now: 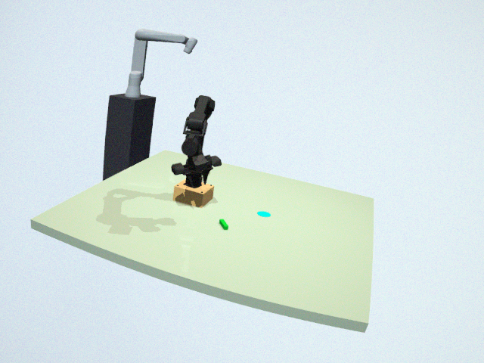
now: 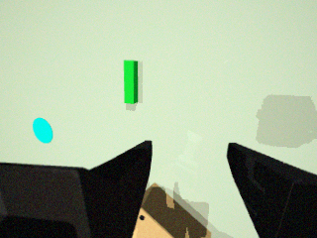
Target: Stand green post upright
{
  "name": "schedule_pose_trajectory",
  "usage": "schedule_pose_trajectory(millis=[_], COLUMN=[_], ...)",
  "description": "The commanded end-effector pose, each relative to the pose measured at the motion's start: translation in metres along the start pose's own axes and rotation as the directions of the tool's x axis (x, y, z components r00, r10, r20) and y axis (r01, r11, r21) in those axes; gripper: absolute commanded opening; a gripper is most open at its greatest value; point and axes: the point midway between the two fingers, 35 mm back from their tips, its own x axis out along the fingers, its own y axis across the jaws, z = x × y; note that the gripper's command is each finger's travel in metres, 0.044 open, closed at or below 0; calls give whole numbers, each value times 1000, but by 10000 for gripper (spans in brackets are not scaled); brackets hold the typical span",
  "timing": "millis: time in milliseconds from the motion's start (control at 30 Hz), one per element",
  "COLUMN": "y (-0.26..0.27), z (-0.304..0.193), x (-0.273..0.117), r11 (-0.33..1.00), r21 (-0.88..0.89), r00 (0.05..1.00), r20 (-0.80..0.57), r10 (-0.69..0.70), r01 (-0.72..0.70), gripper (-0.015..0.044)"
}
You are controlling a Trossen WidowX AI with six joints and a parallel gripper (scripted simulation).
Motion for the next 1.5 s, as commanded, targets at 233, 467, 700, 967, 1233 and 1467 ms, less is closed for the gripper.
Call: schedule_pose_trajectory(millis=[233, 467, 700, 967, 1233, 1467], y=[79, 112, 103, 87, 87, 87], z=[42, 50, 53, 45, 45, 46], x=[46, 62, 115, 177, 177, 177], r11=[986, 975, 975, 975, 975, 975], r21=[20, 27, 35, 27, 27, 27], r00=[985, 976, 976, 976, 976, 976], r20=[-47, -30, -33, -31, -31, -31], r10=[-165, -218, -216, -218, -218, -218], r01=[166, 219, 218, 218, 218, 218], gripper=[233, 233, 233, 233, 75, 23])
